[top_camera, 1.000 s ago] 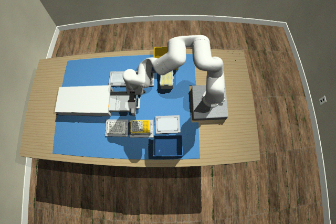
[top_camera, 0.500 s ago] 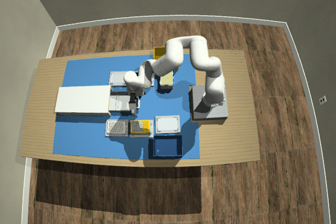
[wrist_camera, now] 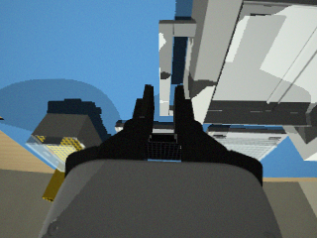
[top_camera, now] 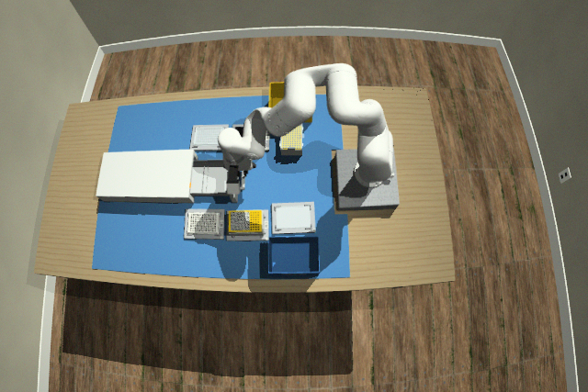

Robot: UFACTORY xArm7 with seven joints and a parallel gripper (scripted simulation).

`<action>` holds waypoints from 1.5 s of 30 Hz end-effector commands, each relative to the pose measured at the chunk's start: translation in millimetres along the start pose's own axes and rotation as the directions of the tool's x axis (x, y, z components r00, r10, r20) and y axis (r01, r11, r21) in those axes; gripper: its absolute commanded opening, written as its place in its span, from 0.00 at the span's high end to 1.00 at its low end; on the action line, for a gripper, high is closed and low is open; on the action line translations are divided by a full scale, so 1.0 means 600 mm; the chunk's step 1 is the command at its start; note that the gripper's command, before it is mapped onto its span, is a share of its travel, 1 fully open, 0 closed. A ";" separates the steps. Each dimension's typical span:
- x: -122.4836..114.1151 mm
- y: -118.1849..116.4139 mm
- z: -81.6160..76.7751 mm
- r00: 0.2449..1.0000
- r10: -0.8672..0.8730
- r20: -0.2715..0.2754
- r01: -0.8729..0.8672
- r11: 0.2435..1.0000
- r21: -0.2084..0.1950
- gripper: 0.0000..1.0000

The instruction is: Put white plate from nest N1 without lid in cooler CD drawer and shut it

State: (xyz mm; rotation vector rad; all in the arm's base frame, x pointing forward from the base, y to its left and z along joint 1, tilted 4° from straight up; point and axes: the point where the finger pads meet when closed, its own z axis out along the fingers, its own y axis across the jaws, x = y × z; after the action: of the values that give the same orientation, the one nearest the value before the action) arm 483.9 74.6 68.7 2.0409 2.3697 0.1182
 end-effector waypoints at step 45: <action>0.000 -0.007 0.072 1.000 0.000 0.000 0.000 1.000 -0.005 0.79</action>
State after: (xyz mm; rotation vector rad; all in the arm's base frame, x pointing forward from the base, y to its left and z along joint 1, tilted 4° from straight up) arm 483.7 76.4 24.0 2.0401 2.3685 0.1204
